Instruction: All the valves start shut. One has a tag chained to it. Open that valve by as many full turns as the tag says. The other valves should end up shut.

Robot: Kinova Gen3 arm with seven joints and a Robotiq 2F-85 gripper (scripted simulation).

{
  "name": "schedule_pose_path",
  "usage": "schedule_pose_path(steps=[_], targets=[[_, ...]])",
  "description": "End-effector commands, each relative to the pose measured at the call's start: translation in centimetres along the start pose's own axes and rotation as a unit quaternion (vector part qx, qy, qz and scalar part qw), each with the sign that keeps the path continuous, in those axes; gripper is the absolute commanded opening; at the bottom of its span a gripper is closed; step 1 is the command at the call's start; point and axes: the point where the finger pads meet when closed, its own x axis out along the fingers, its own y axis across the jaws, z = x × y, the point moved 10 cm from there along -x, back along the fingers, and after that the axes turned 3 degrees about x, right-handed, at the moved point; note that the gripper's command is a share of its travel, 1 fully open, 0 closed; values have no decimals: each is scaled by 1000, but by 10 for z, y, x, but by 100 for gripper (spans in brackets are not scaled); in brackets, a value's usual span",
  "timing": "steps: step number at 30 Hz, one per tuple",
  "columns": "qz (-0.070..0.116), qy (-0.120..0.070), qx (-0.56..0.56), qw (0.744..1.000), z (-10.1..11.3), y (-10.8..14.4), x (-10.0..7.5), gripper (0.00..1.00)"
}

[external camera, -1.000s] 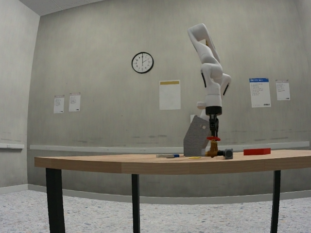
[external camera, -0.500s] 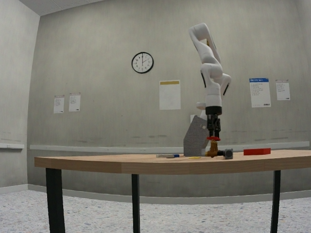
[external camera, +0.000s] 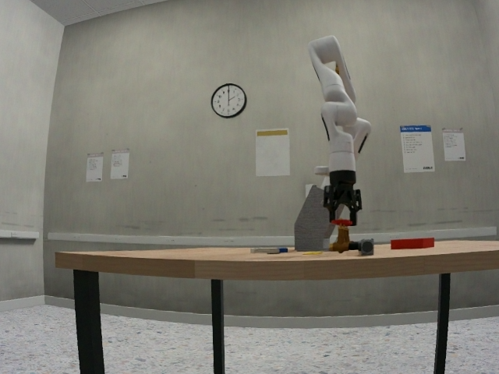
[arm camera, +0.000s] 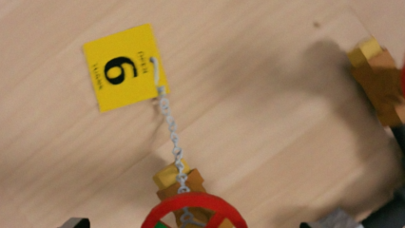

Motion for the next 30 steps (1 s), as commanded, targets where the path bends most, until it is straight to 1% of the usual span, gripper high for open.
schedule_pose_path(steps=[1,4,7,9,13,18,24,26,30], targets=[[-3,1,76,997,1,0,-1,100],[-3,0,149,989,1,0,-1,100],[-3,0,225,974,1,0,-1,100],[-3,0,225,974,1,0,-1,100],[-3,0,330,944,1,0,-1,100],[-3,-1,459,889,1,0,-1,100],[-3,-1,599,800,1,0,-1,100],[-3,-1,599,800,1,0,-1,100],[-3,-2,680,733,1,0,-1,100]])
